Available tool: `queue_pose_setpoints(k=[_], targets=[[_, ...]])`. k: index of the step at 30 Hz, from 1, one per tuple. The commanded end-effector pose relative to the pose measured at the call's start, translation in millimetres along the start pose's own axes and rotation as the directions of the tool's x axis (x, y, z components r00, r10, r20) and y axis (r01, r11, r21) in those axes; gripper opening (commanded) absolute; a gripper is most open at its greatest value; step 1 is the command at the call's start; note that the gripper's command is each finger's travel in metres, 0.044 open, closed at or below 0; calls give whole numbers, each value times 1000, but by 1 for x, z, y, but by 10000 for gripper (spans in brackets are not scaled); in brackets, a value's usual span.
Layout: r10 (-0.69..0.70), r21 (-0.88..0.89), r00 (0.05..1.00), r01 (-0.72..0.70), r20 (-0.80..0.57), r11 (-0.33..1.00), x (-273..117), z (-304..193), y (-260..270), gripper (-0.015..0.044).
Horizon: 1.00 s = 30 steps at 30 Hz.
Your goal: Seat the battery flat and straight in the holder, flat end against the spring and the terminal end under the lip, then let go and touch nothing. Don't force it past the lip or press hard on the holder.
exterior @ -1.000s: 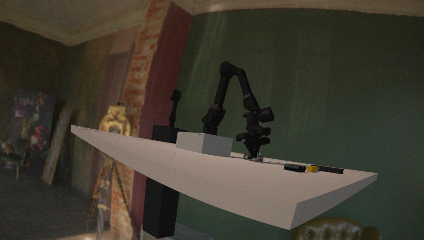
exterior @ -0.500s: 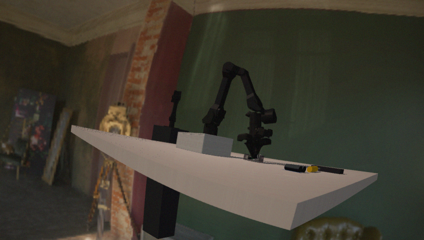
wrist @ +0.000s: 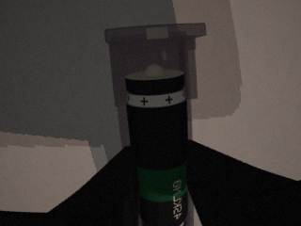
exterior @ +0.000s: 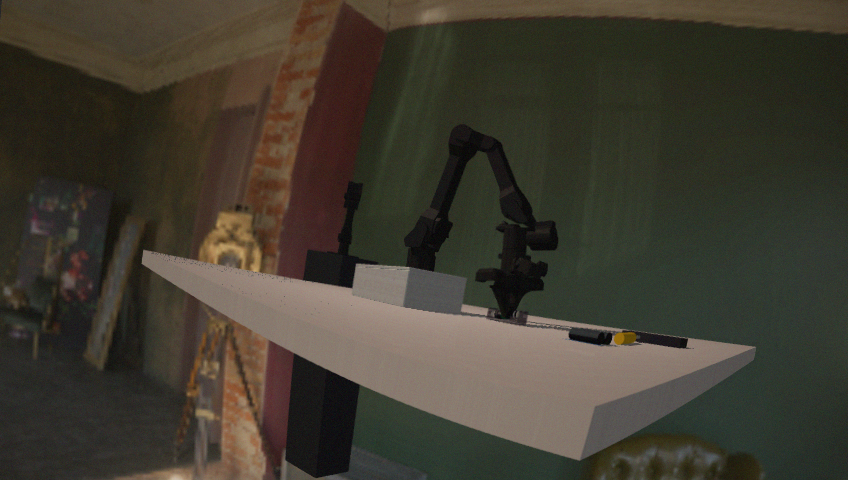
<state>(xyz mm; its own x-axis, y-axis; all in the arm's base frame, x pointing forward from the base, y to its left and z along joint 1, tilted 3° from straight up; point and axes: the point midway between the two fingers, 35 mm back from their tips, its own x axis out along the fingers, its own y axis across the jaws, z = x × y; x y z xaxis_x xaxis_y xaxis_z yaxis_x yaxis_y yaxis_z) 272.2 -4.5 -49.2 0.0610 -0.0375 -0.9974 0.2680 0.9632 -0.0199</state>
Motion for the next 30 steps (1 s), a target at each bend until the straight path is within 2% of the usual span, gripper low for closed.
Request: queue_pose_setpoints(k=[1,30], targets=[[0,-5,999,0,-47,1000,2,-4,-1,66],[-4,-3,994,4,-105,1000,3,10,0,66]])
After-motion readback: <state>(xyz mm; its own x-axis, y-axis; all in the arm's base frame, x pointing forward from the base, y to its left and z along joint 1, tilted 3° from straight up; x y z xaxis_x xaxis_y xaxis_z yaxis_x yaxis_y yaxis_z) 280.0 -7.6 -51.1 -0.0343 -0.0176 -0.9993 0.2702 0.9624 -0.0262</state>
